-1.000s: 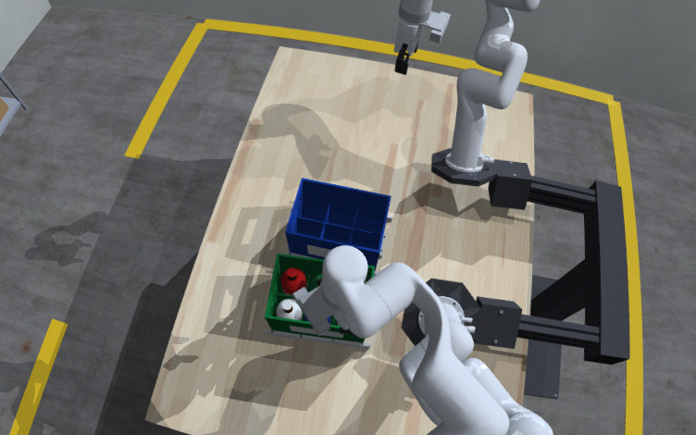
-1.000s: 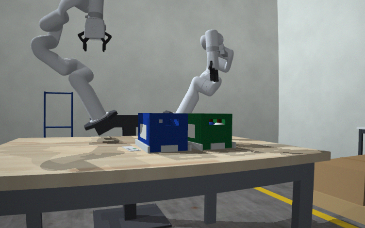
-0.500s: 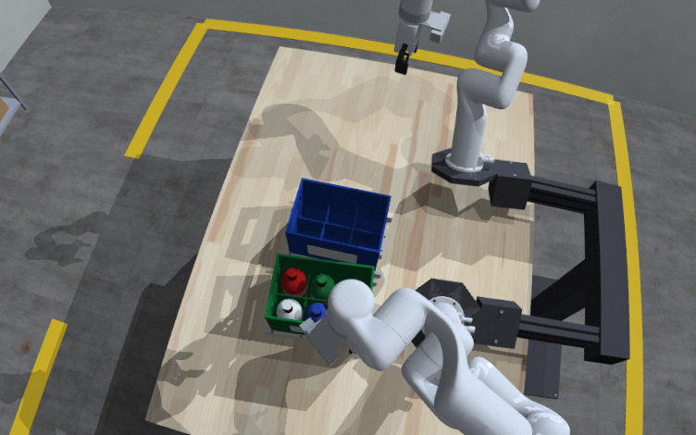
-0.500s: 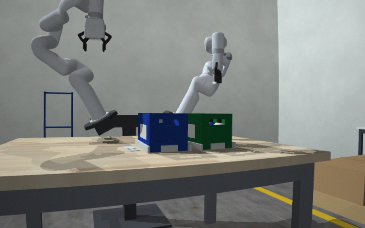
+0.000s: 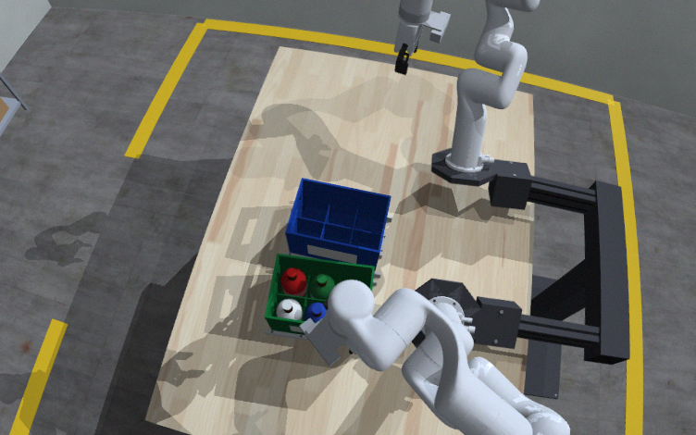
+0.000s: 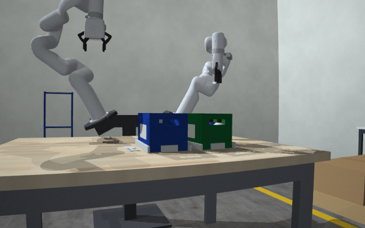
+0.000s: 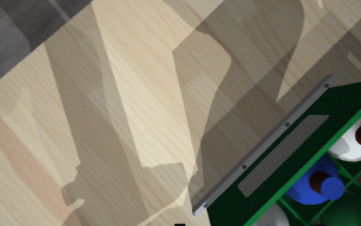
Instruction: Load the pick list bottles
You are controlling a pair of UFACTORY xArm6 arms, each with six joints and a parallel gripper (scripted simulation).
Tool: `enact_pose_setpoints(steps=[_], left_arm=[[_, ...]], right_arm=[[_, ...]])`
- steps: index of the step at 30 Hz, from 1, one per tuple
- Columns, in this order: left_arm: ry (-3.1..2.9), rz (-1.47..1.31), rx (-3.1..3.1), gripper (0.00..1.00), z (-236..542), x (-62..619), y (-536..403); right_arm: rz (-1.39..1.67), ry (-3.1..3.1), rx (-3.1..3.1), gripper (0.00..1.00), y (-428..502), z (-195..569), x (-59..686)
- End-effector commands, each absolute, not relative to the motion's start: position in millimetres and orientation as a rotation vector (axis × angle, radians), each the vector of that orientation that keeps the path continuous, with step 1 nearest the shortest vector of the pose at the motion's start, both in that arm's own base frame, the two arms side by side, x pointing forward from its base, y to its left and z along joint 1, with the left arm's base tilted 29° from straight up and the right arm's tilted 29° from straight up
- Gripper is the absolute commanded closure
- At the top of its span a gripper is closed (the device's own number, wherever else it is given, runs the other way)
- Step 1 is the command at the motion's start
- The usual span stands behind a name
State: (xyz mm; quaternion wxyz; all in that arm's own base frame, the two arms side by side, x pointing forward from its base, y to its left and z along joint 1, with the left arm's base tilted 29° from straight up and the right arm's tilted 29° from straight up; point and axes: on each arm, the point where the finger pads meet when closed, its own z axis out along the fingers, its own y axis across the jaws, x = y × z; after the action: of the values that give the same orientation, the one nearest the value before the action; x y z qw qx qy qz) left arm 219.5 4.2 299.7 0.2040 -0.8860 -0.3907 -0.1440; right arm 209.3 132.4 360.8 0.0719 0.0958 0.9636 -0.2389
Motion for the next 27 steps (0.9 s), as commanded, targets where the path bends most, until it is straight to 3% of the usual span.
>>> enact_pose_setpoints(steps=[1,27], left_arm=[[-1.049,-0.395,-2.488,0.35,297.5,220.3,0.0],[-0.101,-0.164,-2.647,0.35,219.3,227.7,-91.1]], right_arm=[[-0.715,2.896,0.288,0.0,132.8,361.5,209.5],[-0.715,2.896,0.288,0.0,132.8,361.5,209.5]])
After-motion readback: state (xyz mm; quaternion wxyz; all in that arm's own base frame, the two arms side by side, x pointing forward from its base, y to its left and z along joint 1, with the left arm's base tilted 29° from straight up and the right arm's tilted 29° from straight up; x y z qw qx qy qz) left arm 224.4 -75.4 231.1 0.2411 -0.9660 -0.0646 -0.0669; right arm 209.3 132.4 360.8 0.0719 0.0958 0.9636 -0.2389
